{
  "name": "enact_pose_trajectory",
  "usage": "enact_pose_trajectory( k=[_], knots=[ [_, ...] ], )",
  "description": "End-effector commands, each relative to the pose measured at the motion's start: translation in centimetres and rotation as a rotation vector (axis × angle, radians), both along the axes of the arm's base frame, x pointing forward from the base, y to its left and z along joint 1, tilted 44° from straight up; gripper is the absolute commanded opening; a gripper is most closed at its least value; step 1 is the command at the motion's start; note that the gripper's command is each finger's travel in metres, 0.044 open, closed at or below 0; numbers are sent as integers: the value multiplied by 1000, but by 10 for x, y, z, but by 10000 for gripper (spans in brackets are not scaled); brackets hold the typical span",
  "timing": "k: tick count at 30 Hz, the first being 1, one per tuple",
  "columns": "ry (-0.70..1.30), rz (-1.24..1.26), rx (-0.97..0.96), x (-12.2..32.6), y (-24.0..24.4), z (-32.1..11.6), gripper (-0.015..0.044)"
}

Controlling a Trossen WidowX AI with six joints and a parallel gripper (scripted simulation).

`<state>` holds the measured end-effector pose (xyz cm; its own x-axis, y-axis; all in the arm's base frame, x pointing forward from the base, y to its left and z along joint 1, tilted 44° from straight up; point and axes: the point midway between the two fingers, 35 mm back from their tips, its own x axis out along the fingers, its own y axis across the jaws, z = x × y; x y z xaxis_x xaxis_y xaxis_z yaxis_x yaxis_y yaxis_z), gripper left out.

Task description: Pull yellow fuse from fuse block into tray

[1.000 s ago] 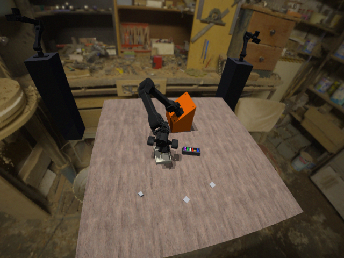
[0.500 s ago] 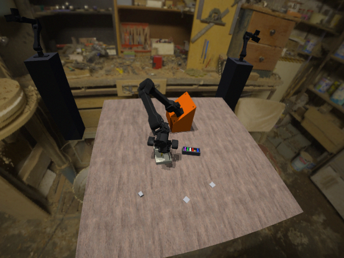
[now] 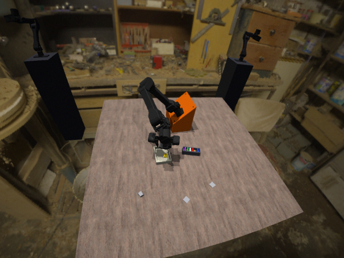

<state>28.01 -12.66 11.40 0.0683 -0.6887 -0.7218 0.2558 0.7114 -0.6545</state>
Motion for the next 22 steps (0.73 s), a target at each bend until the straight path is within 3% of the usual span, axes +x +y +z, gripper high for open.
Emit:
enact_pose_trajectory(
  k=[1, 22],
  knots=[
    [-8, -6, -5, 0, 0, 4, 330],
    [1, -2, 0, -1, 1, 1, 330]
  ],
)
